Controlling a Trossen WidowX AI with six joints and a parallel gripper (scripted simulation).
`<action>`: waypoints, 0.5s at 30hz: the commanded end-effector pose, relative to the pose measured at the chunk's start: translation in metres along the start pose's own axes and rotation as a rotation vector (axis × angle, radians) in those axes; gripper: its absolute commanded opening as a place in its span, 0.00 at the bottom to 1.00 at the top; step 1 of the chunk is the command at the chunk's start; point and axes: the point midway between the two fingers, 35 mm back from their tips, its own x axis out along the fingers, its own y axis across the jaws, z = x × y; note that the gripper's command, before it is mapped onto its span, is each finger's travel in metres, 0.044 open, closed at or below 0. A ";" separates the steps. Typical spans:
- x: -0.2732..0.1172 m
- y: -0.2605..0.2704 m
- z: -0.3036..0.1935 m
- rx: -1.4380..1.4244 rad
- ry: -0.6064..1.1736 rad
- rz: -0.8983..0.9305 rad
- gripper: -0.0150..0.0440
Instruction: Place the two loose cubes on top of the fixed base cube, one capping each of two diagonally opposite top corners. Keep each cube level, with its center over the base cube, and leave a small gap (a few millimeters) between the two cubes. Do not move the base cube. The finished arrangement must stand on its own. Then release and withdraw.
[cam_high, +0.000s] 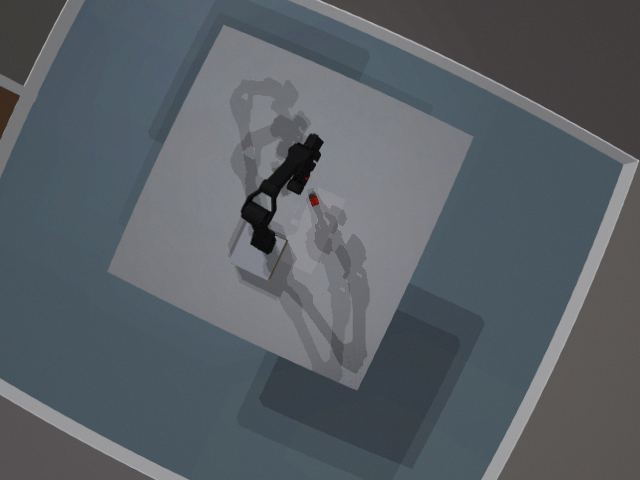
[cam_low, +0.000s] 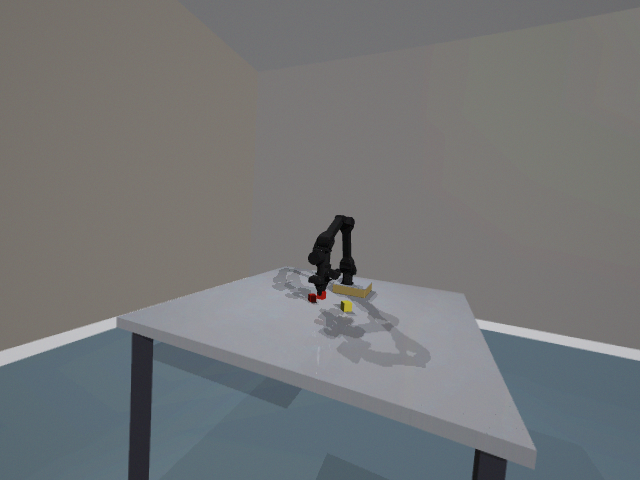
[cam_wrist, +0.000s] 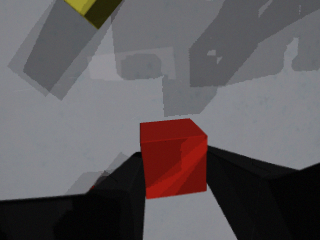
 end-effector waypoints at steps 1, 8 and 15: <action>-0.017 -0.001 -0.001 -0.006 0.003 -0.009 0.43; -0.040 0.001 0.000 -0.006 0.003 -0.009 0.43; -0.060 0.004 0.000 -0.005 0.003 -0.009 0.43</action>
